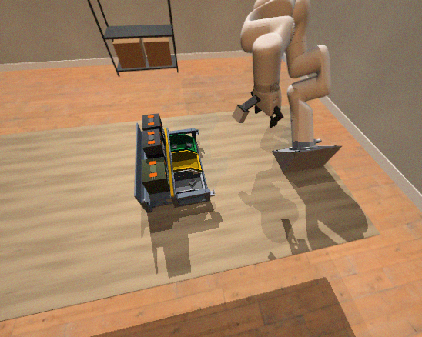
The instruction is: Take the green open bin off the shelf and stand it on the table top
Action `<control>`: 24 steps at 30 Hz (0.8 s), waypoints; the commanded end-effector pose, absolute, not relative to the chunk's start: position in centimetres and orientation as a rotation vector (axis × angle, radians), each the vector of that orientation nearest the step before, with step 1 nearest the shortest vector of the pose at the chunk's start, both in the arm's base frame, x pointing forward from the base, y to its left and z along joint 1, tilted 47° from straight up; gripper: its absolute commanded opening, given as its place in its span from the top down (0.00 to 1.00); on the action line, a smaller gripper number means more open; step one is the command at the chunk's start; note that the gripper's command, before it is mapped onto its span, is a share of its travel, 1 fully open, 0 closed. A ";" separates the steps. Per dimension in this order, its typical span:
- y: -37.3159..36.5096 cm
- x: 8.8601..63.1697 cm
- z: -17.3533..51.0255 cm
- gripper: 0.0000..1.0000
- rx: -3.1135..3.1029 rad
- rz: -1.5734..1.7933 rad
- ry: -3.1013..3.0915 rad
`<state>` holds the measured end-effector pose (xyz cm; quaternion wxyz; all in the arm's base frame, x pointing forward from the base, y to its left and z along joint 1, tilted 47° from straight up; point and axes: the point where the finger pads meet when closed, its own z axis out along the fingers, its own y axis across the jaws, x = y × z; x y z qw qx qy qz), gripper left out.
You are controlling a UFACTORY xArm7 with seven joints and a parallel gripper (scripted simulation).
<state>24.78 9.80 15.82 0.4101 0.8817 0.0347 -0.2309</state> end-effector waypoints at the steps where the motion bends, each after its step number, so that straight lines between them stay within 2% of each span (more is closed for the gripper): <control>1: 9.9 24.9 15.9 0.00 2.263 -0.494 -0.119; 24: 9.9 24.9 15.9 0.00 2.281 -0.435 -0.263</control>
